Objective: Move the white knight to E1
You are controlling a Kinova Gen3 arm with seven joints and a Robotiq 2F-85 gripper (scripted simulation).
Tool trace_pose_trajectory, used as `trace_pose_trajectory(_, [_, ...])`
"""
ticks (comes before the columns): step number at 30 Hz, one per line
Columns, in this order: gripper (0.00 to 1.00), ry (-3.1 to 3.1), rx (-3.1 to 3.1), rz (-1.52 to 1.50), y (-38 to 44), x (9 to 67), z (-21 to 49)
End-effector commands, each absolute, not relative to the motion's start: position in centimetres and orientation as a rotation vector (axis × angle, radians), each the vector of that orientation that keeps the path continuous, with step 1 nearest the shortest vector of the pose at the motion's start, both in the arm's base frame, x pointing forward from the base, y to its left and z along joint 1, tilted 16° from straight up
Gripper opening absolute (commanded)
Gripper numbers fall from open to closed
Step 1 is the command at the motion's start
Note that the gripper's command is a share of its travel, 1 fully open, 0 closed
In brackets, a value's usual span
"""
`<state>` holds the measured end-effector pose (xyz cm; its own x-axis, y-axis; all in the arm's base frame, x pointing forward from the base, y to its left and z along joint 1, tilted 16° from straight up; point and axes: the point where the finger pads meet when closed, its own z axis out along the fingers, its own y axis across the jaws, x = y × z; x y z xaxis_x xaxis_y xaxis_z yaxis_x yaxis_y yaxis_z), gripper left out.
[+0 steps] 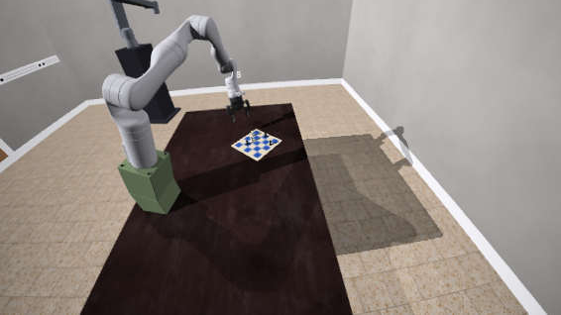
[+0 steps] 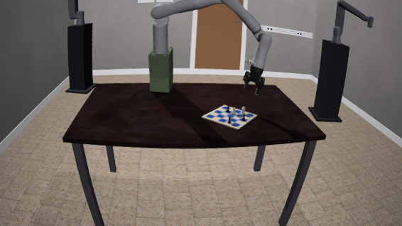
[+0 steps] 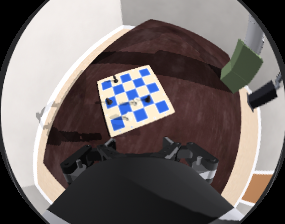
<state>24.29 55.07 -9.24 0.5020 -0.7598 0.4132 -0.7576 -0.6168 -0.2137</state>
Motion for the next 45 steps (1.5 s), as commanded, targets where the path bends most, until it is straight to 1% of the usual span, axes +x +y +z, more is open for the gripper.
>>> trace_pose_trajectory(1, [1.0,1.479,-2.632,-0.622,54.0,27.2,-5.7])
trace_pose_trajectory(8, [1.0,1.628,-2.505,-0.418,52.2,28.7,-3.3])
trace_pose_trajectory(15, [1.0,1.671,-2.458,-0.358,51.6,29.1,-2.5])
trace_pose_trajectory(45, [1.0,1.686,-2.445,-0.347,51.4,29.2,-2.3])
